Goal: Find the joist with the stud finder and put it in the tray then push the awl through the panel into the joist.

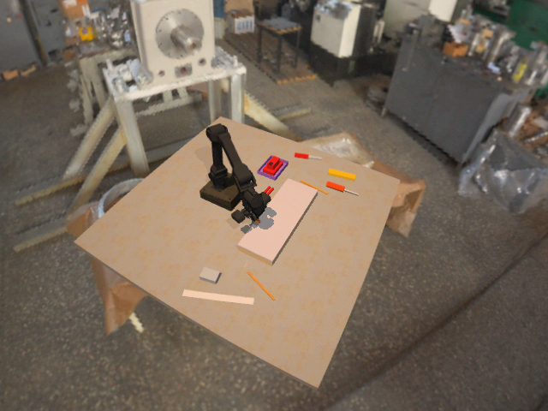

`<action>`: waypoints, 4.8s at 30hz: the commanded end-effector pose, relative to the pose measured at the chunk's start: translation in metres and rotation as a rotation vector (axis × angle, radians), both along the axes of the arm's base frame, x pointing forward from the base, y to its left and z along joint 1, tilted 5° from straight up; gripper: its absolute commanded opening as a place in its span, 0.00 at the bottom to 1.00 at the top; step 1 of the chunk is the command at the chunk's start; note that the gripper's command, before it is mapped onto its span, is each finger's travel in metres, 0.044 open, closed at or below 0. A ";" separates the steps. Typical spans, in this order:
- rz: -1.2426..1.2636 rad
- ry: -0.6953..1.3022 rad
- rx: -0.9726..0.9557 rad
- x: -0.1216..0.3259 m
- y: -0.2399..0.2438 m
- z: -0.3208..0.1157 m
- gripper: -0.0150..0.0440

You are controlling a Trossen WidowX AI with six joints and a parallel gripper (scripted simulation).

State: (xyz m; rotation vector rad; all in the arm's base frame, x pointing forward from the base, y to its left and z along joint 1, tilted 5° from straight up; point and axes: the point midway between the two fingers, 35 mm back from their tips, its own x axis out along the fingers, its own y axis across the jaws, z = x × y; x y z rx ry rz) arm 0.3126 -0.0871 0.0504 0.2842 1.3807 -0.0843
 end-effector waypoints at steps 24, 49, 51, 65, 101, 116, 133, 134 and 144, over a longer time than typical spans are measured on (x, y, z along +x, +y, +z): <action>0.206 -0.770 0.128 0.068 0.016 0.017 0.25; 0.562 -1.285 0.099 0.041 0.048 0.069 0.25; 0.562 -1.285 0.099 0.041 0.048 0.069 0.25; 0.562 -1.285 0.099 0.041 0.048 0.065 0.25; 0.561 -1.284 0.099 0.041 0.047 0.048 0.25; 0.561 -1.284 0.099 0.040 0.047 0.041 0.25; 0.561 -1.284 0.099 0.039 0.047 0.033 0.25; 0.561 -1.284 0.099 0.039 0.047 0.032 0.25; 0.561 -1.284 0.099 0.039 0.047 0.027 0.25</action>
